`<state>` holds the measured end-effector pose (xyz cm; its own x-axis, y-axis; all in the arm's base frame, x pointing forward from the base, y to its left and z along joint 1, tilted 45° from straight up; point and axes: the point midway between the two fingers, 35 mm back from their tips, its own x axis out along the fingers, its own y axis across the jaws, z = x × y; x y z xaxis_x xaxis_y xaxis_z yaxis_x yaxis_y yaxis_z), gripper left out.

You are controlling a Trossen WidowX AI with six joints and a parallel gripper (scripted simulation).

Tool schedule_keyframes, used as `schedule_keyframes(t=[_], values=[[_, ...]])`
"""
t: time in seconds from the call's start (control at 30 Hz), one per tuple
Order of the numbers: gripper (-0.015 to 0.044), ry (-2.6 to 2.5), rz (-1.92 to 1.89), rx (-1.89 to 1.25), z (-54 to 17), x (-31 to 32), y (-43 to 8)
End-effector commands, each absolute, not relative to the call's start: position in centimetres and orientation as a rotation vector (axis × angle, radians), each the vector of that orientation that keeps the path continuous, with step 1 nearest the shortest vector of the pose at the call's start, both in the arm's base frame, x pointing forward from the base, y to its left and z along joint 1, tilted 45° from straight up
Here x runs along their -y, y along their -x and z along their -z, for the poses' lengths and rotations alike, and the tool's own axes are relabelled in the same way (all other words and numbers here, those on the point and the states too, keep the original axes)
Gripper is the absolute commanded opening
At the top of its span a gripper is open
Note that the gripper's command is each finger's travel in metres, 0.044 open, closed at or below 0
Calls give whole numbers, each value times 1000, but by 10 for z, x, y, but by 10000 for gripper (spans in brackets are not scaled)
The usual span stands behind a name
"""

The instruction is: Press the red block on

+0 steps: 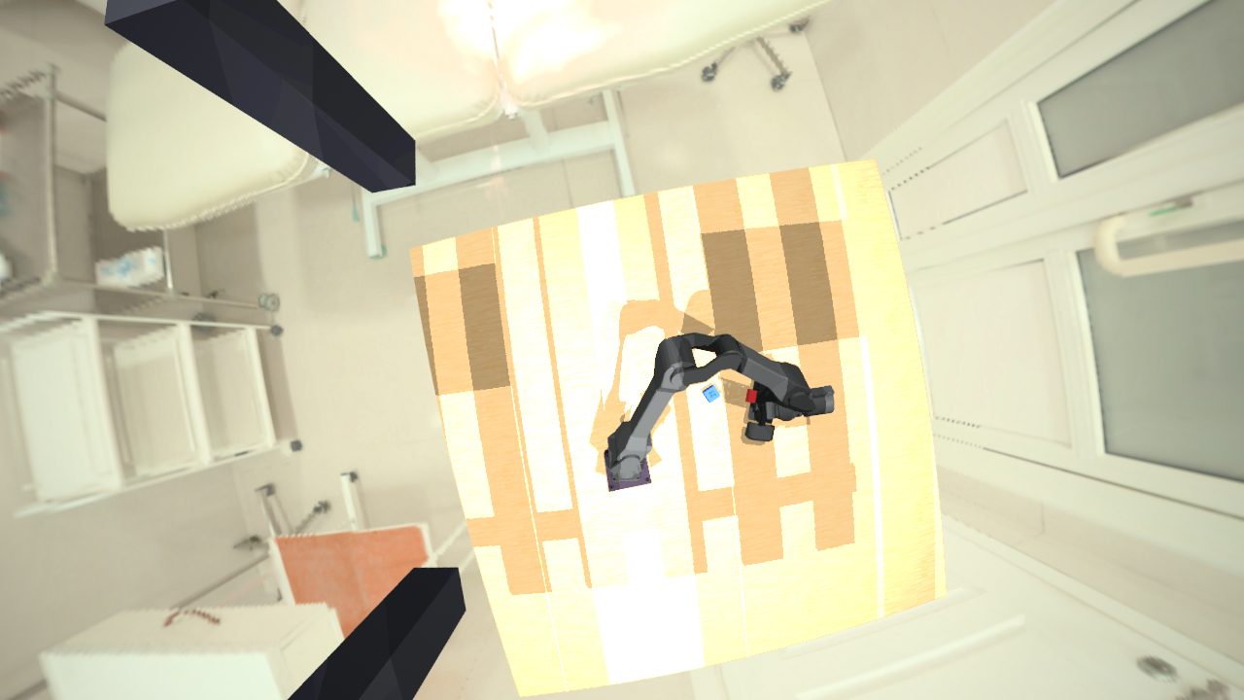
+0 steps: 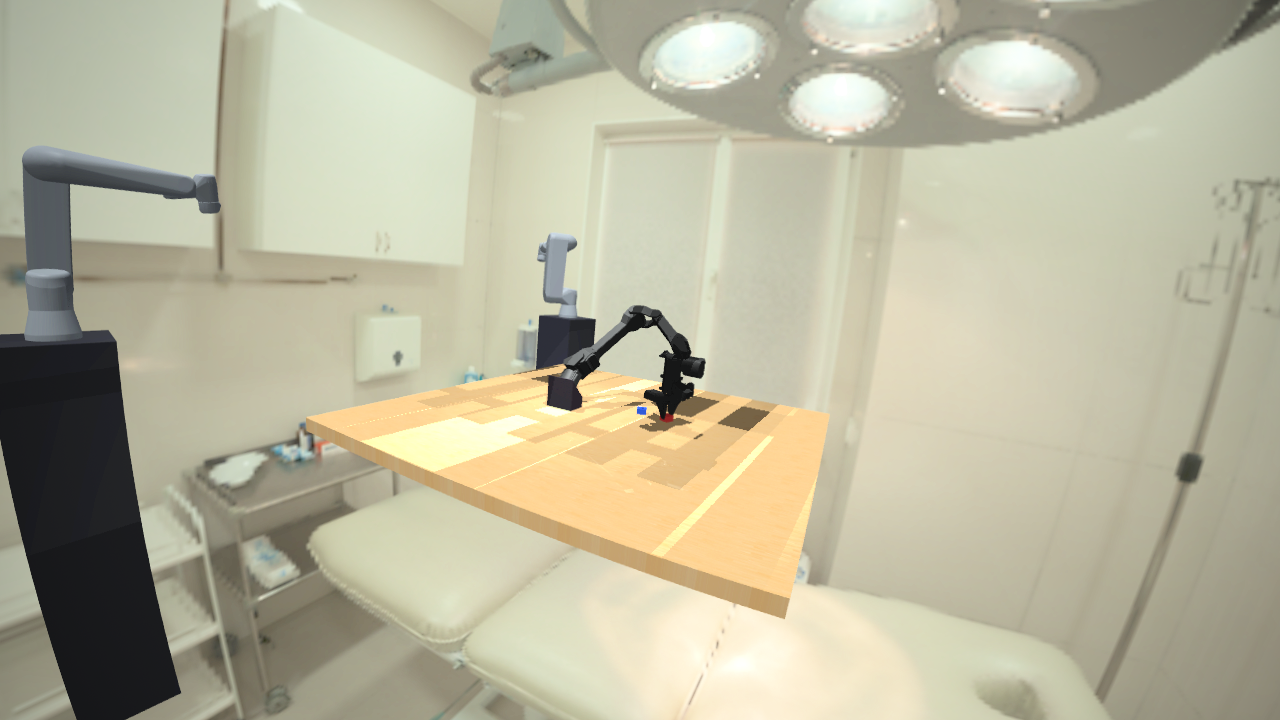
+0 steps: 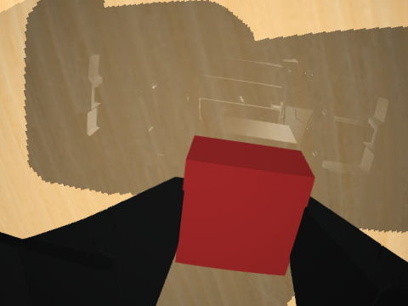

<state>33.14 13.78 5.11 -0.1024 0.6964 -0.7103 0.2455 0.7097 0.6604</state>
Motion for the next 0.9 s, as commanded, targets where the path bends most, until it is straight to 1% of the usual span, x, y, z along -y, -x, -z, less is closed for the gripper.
schedule_keyframes(t=[0.0, 0.67, 0.87], values=[[0, -765, -451, -1663, -62, -126, -337], [0, -765, -450, -1665, -128, -60, -337], [0, -763, -454, -1664, -132, -56, -336]])
